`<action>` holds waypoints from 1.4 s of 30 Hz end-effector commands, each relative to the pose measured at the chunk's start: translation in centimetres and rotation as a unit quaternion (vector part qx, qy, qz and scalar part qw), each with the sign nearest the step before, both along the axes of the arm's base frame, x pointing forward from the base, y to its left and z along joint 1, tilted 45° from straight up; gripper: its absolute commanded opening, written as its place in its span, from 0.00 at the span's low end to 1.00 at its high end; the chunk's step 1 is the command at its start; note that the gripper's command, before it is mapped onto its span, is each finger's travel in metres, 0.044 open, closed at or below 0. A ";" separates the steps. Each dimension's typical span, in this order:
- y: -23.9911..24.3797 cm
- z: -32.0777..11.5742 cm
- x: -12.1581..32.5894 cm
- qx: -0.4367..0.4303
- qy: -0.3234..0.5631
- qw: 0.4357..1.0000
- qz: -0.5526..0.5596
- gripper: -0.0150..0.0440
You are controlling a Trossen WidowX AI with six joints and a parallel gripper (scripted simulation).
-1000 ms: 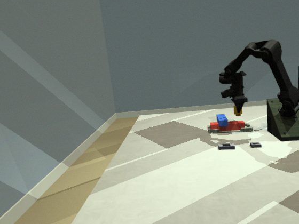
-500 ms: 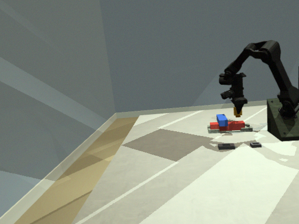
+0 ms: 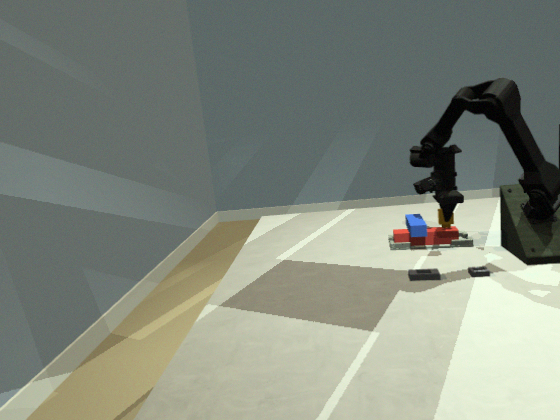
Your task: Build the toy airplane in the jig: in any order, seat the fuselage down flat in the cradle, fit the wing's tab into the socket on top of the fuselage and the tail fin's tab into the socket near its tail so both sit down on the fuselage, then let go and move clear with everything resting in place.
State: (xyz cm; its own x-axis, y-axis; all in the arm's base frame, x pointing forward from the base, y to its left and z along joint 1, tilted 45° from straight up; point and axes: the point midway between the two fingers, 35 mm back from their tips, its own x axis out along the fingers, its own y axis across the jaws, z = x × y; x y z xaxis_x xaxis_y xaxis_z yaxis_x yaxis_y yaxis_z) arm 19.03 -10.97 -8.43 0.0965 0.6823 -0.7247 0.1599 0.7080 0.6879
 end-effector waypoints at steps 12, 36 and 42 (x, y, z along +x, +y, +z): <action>0.6 -0.5 0.0 0.003 0.000 1.000 0.000 0.35; 0.6 -0.5 0.0 0.003 0.000 1.000 0.000 0.69; -0.1 0.1 0.0 0.002 0.000 1.000 -0.001 0.69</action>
State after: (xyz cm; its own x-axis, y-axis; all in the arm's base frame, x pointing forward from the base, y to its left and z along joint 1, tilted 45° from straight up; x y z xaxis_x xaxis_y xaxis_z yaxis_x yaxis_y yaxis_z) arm 19.04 -10.44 -8.77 0.0964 0.6889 -0.7184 0.1634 0.7010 0.6942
